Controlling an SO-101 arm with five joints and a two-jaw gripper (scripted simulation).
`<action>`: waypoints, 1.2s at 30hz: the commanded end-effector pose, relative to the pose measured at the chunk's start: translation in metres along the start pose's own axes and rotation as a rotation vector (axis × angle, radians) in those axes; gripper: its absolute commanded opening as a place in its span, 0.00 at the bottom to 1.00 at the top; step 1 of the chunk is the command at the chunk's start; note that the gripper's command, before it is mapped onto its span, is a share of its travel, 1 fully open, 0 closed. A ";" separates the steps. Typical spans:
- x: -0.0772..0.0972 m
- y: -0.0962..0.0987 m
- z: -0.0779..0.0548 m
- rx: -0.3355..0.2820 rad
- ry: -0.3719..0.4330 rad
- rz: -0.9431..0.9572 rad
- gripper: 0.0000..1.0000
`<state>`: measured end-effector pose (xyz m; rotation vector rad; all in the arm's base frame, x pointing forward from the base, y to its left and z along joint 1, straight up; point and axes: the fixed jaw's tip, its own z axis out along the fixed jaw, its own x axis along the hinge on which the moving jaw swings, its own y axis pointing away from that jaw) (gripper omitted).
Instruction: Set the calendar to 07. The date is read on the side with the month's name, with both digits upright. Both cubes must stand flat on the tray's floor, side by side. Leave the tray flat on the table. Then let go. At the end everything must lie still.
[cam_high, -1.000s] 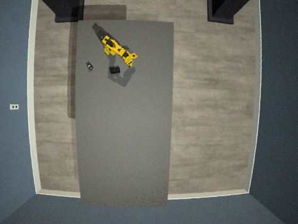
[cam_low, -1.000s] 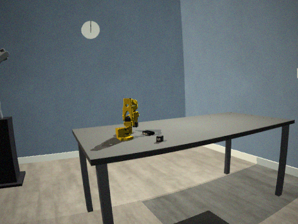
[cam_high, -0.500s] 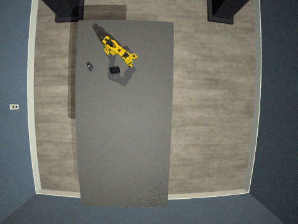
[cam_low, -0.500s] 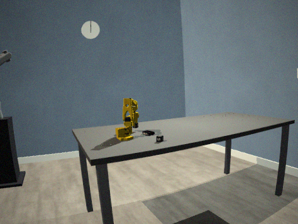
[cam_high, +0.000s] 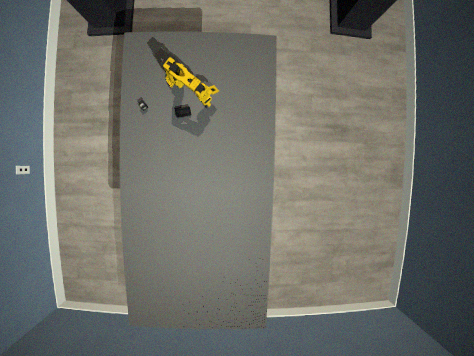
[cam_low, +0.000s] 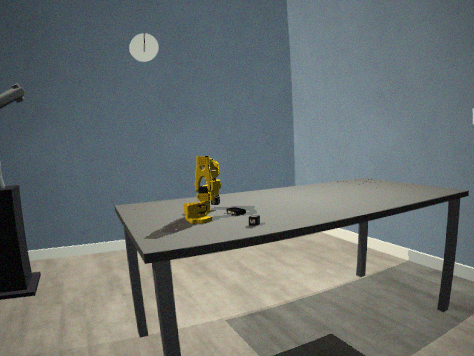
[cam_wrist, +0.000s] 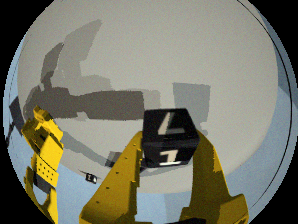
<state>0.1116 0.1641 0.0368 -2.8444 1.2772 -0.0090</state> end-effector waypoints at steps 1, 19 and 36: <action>-0.002 -0.003 -0.003 0.027 -0.008 -0.016 0.00; -0.002 -0.003 0.003 0.027 -0.008 -0.016 0.00; -0.002 -0.003 0.009 0.027 -0.008 -0.016 0.00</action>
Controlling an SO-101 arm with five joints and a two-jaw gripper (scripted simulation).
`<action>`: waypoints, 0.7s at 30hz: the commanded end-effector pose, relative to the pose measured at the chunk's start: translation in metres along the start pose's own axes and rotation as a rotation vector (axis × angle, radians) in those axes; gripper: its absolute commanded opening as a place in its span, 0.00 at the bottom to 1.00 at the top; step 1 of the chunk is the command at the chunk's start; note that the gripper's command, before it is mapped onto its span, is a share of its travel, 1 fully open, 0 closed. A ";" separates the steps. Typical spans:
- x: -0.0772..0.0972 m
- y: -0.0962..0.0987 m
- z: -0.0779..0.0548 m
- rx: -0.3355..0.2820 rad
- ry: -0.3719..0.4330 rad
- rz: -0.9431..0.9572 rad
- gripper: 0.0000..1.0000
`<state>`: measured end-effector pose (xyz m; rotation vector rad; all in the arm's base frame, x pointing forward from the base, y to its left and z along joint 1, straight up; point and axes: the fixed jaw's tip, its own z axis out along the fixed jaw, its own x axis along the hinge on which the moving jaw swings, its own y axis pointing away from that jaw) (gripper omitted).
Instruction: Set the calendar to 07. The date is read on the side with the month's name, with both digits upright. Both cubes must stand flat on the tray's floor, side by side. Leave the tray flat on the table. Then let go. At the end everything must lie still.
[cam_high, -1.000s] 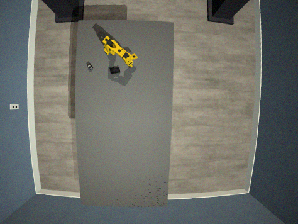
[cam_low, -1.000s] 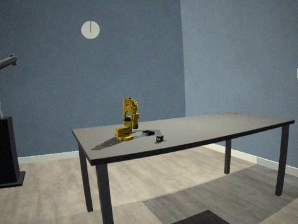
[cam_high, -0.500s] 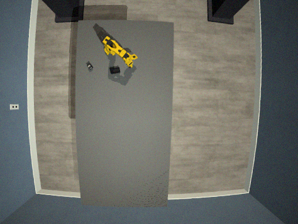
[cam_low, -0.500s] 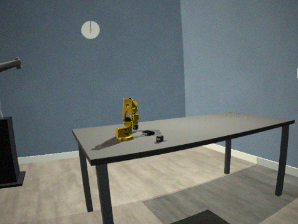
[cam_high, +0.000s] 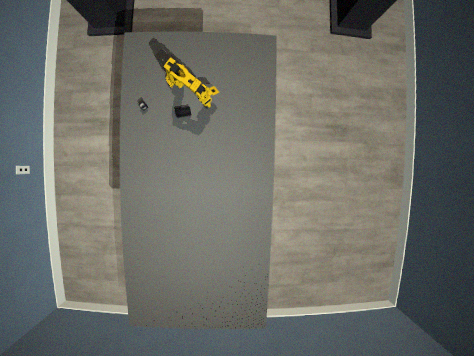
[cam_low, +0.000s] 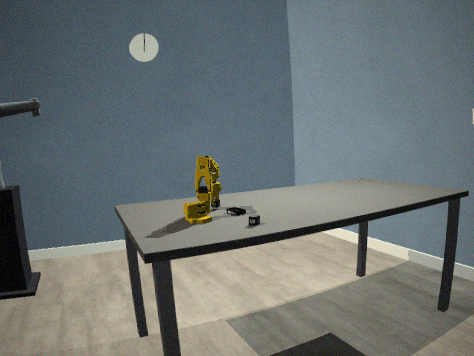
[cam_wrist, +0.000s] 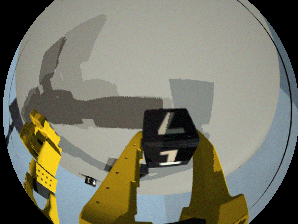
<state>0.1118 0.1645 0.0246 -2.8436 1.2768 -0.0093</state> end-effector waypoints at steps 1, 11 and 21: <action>-0.002 -0.003 -0.003 0.026 -0.008 -0.016 0.00; -0.002 -0.003 0.003 0.026 -0.008 -0.016 0.00; -0.002 -0.003 0.004 0.026 -0.008 -0.016 0.00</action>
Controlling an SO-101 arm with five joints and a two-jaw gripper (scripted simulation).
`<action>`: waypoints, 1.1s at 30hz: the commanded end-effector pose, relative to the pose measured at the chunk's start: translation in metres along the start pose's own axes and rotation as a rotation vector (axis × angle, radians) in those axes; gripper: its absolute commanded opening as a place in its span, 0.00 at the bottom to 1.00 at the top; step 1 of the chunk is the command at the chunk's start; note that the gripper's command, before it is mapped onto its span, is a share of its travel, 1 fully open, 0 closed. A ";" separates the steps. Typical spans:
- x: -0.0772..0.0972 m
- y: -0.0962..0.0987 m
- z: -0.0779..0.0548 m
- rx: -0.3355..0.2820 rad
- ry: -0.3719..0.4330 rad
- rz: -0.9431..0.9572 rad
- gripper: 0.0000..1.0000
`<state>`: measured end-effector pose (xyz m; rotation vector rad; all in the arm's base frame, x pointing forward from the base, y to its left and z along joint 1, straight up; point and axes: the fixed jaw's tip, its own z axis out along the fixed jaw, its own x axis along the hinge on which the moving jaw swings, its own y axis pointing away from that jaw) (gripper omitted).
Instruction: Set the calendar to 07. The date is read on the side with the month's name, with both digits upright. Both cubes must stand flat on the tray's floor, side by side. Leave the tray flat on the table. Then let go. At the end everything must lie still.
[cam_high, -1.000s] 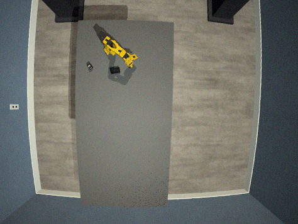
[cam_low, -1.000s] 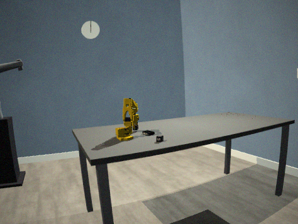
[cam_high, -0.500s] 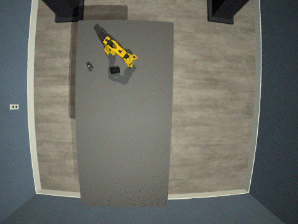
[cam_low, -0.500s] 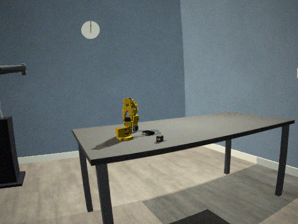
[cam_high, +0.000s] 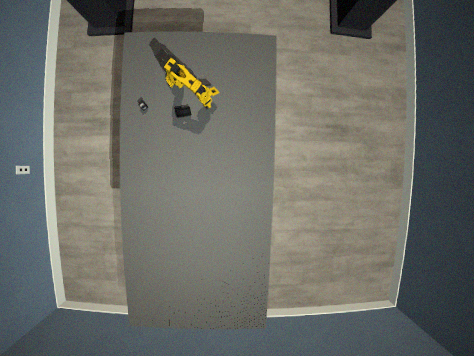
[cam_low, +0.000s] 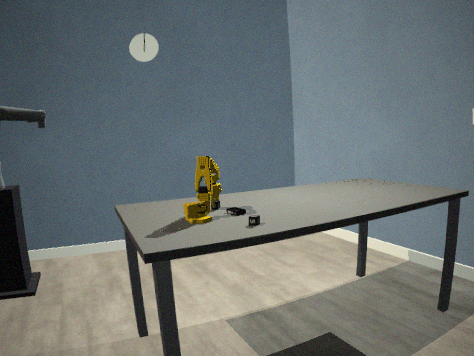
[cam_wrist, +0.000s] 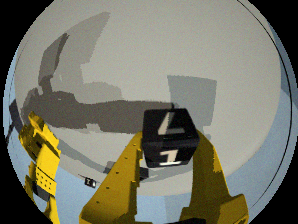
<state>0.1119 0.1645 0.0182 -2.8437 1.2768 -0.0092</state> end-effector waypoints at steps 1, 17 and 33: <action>-0.002 -0.003 -0.002 0.026 -0.008 -0.016 0.00; -0.002 -0.003 0.000 0.026 -0.008 -0.016 0.00; -0.002 -0.003 0.001 0.026 -0.008 -0.016 0.02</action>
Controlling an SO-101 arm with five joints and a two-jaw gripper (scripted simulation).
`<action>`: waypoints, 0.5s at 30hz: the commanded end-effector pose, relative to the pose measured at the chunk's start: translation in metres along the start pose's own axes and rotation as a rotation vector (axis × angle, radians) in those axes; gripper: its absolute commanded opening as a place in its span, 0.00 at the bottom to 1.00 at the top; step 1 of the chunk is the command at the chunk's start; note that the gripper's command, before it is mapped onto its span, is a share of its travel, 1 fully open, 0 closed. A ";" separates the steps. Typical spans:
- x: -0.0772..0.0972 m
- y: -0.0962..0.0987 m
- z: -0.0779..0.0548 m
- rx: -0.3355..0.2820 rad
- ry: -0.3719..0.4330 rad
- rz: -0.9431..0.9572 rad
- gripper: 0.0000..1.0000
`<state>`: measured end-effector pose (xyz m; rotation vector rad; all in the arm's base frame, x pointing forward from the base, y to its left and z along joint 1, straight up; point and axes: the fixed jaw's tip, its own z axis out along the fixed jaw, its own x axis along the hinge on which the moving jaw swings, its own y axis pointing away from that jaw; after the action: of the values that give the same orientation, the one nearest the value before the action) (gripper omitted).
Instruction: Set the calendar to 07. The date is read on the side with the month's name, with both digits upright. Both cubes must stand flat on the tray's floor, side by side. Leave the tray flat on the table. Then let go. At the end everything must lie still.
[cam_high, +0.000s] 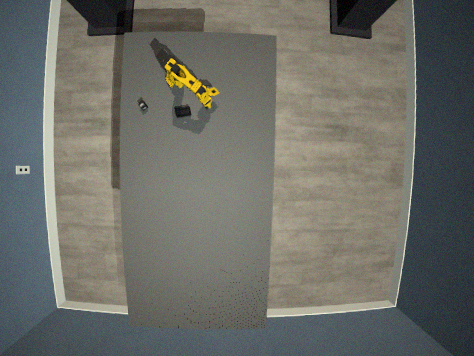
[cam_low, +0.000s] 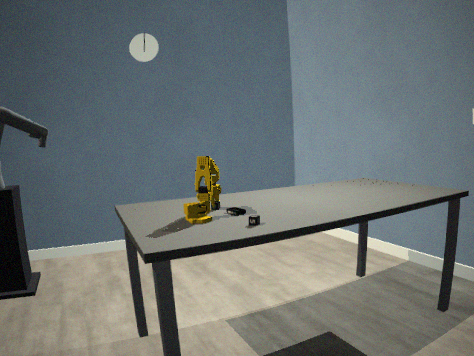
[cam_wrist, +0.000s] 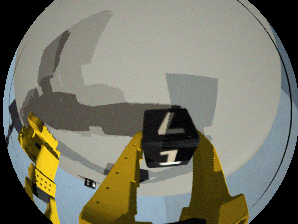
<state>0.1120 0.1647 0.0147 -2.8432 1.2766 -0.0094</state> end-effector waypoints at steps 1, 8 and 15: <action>-0.002 -0.003 -0.003 0.026 -0.008 -0.016 0.04; -0.002 -0.003 -0.003 0.026 -0.008 -0.016 0.17; -0.002 -0.003 -0.003 0.026 -0.008 -0.016 0.19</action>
<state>0.1120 0.1647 0.0147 -2.8432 1.2766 -0.0094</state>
